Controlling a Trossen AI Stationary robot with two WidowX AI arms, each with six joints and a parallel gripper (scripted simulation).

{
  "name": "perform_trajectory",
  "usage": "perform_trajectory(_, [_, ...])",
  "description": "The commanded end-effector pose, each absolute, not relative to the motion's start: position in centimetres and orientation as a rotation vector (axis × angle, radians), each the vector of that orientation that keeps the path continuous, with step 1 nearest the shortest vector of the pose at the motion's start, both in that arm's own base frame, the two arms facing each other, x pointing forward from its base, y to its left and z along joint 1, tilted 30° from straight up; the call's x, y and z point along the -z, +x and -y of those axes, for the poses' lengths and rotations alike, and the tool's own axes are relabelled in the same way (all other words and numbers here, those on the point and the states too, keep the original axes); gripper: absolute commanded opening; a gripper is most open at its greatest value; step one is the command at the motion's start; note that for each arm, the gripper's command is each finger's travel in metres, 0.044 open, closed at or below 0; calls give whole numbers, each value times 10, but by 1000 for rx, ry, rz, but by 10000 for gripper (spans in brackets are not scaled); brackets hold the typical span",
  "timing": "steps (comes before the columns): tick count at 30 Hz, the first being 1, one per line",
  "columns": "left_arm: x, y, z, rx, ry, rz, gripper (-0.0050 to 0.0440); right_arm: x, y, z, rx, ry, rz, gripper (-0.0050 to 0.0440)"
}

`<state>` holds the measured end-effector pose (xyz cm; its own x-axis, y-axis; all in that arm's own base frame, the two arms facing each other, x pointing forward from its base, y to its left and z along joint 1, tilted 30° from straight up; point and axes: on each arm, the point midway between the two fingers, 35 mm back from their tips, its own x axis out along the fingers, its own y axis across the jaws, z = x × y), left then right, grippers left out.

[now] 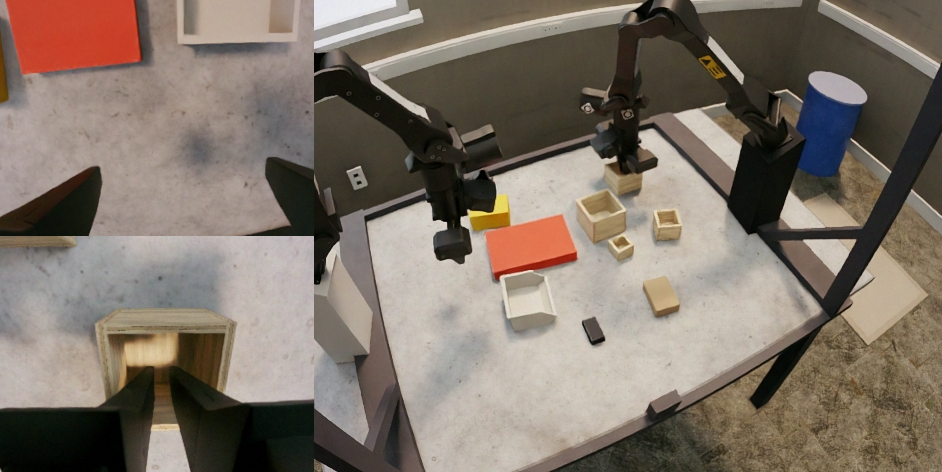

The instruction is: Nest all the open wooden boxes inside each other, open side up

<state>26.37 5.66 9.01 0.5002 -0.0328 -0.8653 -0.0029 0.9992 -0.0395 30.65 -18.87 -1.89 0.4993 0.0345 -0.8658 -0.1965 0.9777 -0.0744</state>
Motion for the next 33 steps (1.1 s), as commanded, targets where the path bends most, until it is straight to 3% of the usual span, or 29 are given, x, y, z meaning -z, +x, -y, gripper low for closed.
perform_trajectory(1, [-97,266,-57,16,-26,-1027,400,13,310,192,-130,-186,-1025,120])
perform_trajectory(2, [-97,266,-57,16,-26,-1027,400,13,310,192,-130,-186,-1025,120])
perform_trajectory(9, [-97,266,-57,16,-26,-1027,400,13,310,192,-130,-186,-1025,283])
perform_trajectory(21, [-97,266,-57,16,-26,-1027,400,13,310,192,-130,-186,-1025,283])
perform_trajectory(33, [-97,266,-57,16,-26,-1027,400,-32,290,197,-123,-199,-1010,283])
